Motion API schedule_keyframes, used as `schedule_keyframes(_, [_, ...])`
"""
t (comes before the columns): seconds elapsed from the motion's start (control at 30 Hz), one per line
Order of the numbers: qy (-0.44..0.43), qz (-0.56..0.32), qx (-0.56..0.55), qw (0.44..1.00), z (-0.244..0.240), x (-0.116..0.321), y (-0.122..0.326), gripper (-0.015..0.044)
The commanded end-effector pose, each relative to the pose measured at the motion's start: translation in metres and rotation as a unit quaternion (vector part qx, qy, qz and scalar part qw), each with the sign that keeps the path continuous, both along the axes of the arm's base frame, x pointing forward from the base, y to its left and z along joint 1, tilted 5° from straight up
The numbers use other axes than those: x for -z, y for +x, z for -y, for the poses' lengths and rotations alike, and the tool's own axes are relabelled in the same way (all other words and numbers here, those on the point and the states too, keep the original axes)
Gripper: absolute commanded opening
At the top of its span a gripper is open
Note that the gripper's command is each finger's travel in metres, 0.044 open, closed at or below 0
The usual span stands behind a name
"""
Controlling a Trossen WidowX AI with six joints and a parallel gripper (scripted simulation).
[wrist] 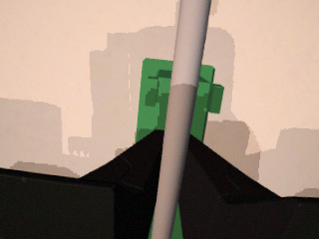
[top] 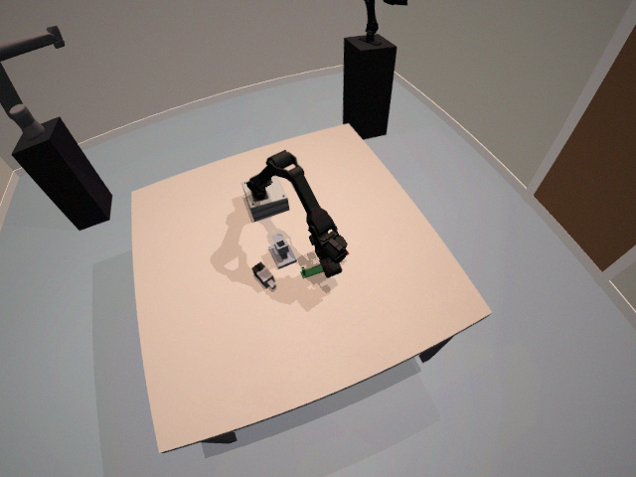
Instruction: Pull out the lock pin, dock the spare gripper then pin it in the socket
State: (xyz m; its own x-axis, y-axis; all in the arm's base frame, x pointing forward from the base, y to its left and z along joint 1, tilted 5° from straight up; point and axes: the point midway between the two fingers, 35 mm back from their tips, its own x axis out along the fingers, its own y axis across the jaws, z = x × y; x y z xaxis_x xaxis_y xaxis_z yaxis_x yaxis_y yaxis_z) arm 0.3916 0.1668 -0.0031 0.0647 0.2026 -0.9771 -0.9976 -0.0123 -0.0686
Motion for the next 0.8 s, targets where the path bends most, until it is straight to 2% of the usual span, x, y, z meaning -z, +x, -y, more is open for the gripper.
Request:
schedule_keyframes(0.0, [-0.001,0.0,0.002,1.0,0.0,0.001,0.0,0.0])
schedule_keyframes(0.77, [-0.007,-0.021,0.002,1.0,0.006,-0.022,-0.009,0.0])
